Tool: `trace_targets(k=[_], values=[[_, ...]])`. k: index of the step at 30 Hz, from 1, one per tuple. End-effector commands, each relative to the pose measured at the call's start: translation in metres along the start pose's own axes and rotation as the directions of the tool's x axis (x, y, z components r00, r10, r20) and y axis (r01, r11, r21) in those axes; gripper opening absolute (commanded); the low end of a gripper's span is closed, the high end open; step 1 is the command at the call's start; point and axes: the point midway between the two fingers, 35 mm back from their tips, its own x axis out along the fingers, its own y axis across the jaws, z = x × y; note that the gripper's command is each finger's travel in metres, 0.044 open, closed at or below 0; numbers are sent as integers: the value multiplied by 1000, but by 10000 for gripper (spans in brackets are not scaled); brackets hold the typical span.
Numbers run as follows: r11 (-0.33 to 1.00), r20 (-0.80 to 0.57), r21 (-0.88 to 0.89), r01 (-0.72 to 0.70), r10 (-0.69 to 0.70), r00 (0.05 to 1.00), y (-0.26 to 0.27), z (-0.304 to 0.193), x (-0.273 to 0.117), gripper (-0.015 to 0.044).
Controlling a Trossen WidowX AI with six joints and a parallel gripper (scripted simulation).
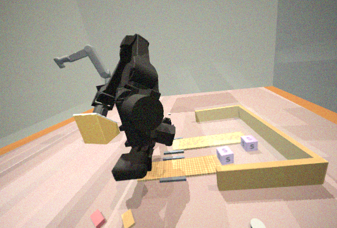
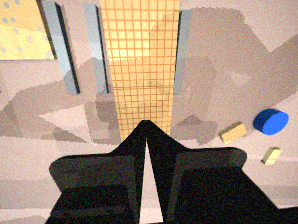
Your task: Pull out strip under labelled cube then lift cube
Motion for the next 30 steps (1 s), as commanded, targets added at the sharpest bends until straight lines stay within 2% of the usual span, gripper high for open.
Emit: trace_targets(k=[1,30], values=[[1000,-28,8,-4,4,1000,2,-14,5,0],[1000,-30,10,-3,3,1000,2,-58,4,0]])
